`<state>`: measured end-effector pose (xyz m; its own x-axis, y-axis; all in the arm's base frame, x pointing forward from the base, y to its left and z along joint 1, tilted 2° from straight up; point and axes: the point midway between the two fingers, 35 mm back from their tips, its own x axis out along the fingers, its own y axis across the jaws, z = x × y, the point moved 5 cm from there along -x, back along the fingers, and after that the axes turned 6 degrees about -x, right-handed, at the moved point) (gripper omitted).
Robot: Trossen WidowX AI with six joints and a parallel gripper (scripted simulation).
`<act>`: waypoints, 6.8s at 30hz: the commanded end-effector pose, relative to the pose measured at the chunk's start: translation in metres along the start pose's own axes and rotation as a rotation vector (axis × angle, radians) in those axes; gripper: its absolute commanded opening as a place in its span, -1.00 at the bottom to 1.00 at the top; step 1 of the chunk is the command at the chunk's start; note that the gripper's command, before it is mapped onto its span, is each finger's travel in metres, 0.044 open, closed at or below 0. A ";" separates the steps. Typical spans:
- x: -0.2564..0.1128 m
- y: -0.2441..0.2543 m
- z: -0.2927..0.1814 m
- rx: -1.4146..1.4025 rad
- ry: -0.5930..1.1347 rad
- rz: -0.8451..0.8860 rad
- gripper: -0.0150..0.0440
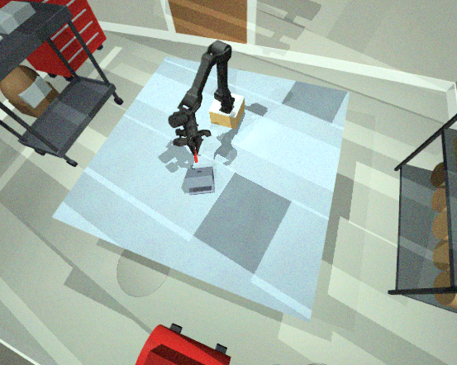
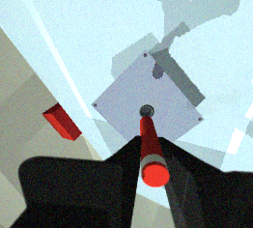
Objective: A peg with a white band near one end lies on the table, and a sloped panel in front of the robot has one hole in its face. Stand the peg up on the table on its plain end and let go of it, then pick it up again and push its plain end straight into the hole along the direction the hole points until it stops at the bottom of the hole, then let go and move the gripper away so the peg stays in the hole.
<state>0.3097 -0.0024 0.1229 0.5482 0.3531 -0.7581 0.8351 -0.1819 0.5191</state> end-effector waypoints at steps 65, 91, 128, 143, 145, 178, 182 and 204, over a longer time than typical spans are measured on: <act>0.042 -0.005 -0.002 -0.023 0.015 0.005 -0.49; 0.052 -0.006 -0.001 -0.023 0.016 0.005 -0.49; 0.069 -0.003 -0.001 -0.023 0.016 0.006 -0.49; 0.077 -0.002 -0.002 -0.023 0.016 0.006 -0.49; 0.078 -0.002 -0.002 -0.023 0.016 0.006 -0.49; 0.066 -0.003 -0.001 -0.027 0.018 0.000 1.00; 0.061 -0.002 -0.001 -0.026 0.017 0.000 1.00; 0.030 0.001 0.001 -0.023 0.013 -0.001 1.00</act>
<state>0.3289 0.0086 0.0948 0.5433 0.3625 -0.7573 0.8372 -0.1663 0.5210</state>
